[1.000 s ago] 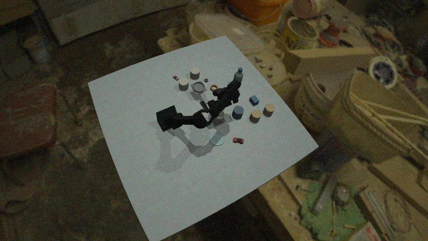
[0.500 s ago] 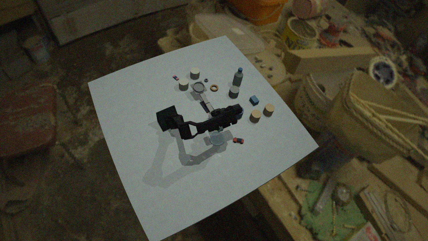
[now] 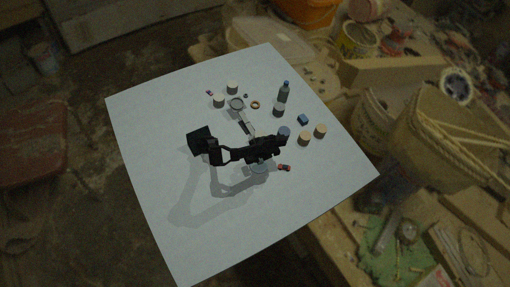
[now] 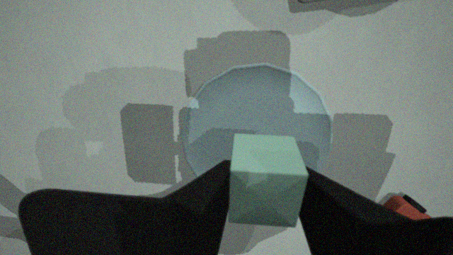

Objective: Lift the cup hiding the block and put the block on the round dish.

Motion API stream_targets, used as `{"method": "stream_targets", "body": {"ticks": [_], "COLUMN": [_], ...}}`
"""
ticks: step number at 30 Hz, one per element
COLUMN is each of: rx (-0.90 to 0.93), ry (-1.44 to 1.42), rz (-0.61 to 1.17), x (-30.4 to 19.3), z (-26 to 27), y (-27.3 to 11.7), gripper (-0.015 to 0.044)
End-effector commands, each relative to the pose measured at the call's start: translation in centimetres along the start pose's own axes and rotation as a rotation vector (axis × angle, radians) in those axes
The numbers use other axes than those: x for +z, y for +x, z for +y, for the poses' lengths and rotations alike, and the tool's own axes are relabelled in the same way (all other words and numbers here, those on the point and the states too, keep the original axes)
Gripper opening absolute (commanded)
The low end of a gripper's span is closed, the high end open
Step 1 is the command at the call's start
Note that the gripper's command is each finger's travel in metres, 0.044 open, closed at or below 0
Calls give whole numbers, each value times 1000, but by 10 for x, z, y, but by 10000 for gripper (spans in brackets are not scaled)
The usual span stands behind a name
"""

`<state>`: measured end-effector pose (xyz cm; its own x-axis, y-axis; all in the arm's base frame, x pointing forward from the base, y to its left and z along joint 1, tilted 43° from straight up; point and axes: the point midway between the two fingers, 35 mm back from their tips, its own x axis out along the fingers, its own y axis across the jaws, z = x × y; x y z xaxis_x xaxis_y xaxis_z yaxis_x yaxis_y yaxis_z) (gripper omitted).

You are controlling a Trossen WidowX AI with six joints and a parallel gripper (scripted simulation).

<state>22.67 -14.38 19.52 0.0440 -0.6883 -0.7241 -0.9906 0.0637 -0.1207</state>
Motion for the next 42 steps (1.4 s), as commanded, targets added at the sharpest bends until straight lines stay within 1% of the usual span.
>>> {"method": "stream_targets", "body": {"ticks": [1, 19, 34, 36, 39, 40, 42], "rx": [0, 0, -1, 0, 1, 2, 1], "ry": [-4, -4, 0, 0, -3, -4, -4], "rz": [-1, 0, 3, 0, -5, -4, -4], "x": [0, 0, -1, 0, 1, 1, 1], "z": [2, 2, 1, 0, 0, 1, 1], "y": [12, 32, 28, 19, -19, -26, -29], "gripper": [0, 0, 394, 440, 440, 440, 440]}}
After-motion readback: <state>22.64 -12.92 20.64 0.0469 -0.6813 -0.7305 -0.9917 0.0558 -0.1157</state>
